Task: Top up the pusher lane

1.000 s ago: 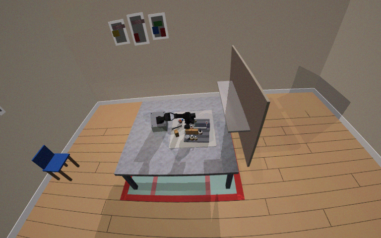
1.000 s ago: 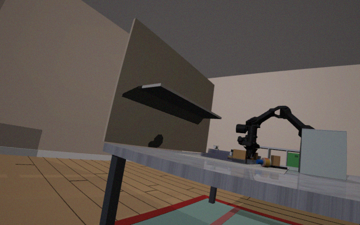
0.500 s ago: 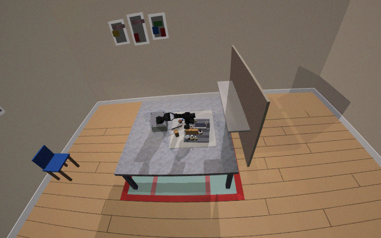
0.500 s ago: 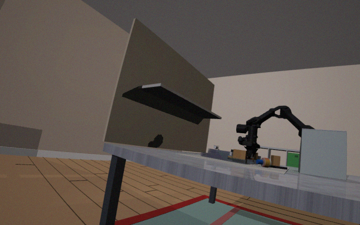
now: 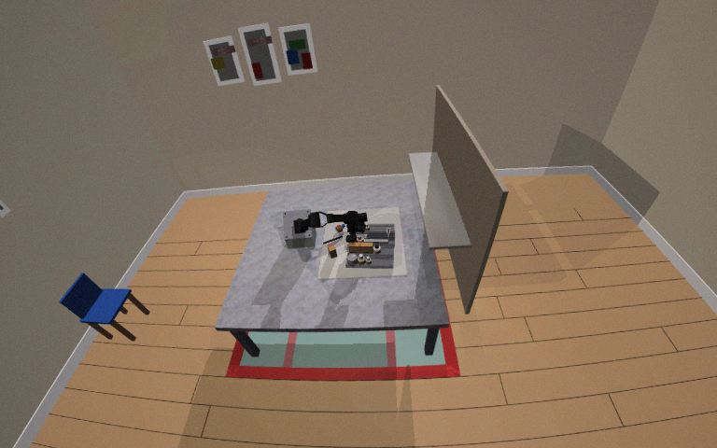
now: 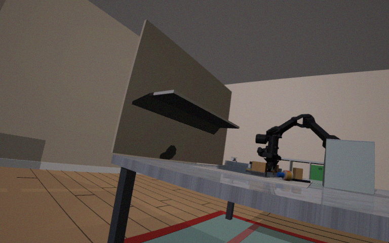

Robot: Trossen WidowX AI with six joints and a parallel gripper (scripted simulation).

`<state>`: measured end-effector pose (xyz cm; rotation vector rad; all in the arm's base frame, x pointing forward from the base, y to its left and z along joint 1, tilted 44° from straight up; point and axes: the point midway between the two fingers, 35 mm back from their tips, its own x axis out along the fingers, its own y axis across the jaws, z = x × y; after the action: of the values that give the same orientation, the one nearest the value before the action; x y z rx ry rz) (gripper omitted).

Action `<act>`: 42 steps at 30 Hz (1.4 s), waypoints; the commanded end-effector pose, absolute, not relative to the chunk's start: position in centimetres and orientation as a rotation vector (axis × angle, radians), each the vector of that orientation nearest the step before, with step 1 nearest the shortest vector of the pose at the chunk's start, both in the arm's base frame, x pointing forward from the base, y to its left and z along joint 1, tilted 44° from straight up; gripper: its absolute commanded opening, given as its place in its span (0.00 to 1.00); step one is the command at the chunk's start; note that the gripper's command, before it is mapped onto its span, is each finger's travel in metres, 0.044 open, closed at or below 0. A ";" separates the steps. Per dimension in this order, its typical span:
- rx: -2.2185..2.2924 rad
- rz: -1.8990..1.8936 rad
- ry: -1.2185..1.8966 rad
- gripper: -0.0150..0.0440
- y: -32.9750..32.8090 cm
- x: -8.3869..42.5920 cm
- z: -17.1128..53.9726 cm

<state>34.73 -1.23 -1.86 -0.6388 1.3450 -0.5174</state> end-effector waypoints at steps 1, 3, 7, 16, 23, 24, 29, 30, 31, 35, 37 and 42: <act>-0.637 -0.521 1.343 0.25 -1.2 34.7 -1.9; -0.637 -0.521 1.343 0.30 -1.2 34.7 -1.9; -0.637 -0.521 1.343 0.48 -1.2 34.7 -1.9; -0.637 -0.521 1.343 0.76 -1.2 34.7 -1.8; -0.636 -0.520 1.343 0.76 0.1 34.4 -0.5; -0.636 -0.520 1.343 0.76 0.1 34.4 -0.4; -0.636 -0.520 1.343 0.76 0.1 34.4 -0.4; -0.636 -0.520 1.343 0.76 0.1 34.3 -0.5; -0.636 -0.520 1.343 0.76 0.1 34.1 -0.5; -0.636 -0.520 1.344 0.76 0.1 33.0 -0.6; -0.636 -0.520 1.344 0.76 0.0 32.4 -0.6; -0.637 -0.520 1.345 0.76 -0.1 30.7 -0.8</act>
<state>31.65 -0.12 -0.80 -0.6429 1.3468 -0.5222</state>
